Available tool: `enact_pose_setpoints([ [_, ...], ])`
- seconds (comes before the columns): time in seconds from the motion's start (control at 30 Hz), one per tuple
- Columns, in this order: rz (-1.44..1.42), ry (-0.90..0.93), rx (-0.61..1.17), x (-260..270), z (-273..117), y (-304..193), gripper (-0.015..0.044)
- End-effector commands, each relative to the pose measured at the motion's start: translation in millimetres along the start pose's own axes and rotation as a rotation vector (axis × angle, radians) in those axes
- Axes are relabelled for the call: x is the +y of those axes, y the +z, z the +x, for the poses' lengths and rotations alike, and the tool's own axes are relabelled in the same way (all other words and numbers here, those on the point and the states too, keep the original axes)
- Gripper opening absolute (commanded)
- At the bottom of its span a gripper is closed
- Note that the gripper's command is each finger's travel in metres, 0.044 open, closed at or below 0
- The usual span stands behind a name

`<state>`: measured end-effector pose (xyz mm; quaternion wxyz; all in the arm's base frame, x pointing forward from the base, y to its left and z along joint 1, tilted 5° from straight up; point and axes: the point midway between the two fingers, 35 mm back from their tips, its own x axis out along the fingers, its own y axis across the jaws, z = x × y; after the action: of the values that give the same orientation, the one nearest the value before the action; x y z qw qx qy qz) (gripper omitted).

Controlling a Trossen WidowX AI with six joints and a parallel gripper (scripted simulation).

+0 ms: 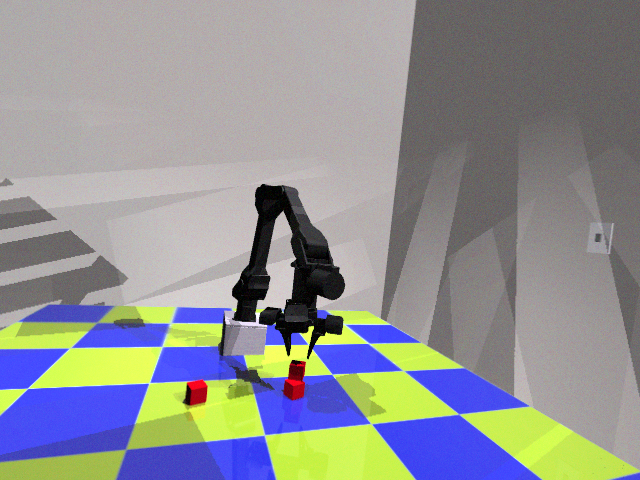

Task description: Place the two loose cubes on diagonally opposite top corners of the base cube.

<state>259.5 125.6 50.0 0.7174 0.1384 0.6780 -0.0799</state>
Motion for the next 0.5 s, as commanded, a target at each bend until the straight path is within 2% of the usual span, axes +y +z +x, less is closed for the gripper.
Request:
enact_pose_setpoints([
  [0.0, 0.005, 0.000, 0.000, -0.8, -0.2, 1.0, 0.0231],
  [0.07, 0.042, -0.002, -0.001, -7.4, -2.2, 8.5, 0.0265],
  [0.47, 0.388, -0.011, -0.008, -80.3, -21.7, 66.3, 0.0265],
])
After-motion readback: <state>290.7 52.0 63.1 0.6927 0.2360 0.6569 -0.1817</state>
